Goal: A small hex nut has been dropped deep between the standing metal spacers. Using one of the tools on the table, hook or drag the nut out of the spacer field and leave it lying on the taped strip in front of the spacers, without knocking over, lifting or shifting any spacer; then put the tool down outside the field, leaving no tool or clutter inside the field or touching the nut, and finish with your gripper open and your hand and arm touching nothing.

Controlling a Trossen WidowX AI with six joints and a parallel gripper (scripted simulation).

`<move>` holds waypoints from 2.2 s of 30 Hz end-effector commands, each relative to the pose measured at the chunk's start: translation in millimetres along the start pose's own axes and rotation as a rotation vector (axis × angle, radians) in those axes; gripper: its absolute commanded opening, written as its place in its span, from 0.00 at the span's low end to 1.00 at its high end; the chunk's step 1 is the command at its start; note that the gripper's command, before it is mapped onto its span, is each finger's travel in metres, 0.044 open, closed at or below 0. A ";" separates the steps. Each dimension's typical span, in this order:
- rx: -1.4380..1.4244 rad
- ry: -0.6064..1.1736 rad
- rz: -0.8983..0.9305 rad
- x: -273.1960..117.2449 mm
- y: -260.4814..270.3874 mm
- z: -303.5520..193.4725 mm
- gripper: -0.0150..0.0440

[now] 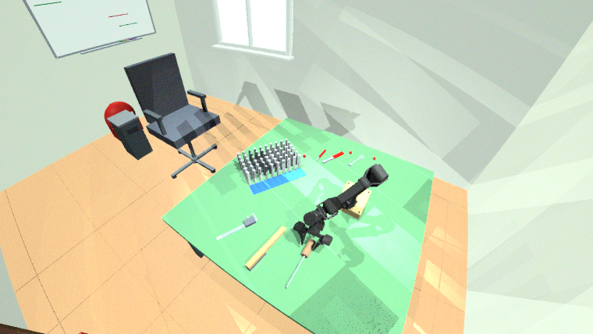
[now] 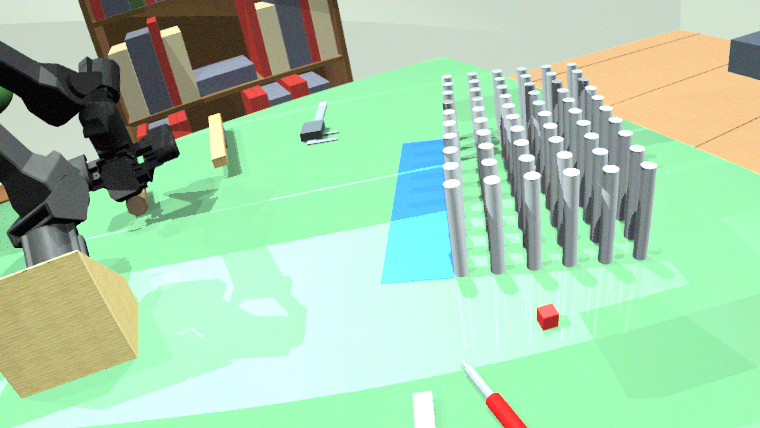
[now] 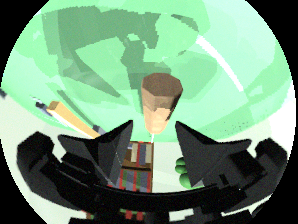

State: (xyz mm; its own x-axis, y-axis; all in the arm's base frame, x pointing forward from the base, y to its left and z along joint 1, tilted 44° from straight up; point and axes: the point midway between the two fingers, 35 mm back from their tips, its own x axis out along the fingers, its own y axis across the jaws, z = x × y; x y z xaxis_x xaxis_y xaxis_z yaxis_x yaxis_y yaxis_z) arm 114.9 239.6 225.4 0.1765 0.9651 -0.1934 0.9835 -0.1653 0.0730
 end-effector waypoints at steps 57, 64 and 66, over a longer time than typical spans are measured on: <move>-0.100 -0.182 -0.029 -54.1 32.0 -7.2 0.25; -0.074 -0.172 -0.045 -74.7 25.9 -19.9 0.25; -0.067 -0.164 -0.047 -80.3 23.6 -24.5 0.25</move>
State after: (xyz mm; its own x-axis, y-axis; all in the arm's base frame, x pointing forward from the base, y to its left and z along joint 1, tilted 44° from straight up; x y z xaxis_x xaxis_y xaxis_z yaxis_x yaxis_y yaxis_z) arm 129.2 169.9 254.8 0.1472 0.9162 -0.3727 0.9862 -0.1070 0.1265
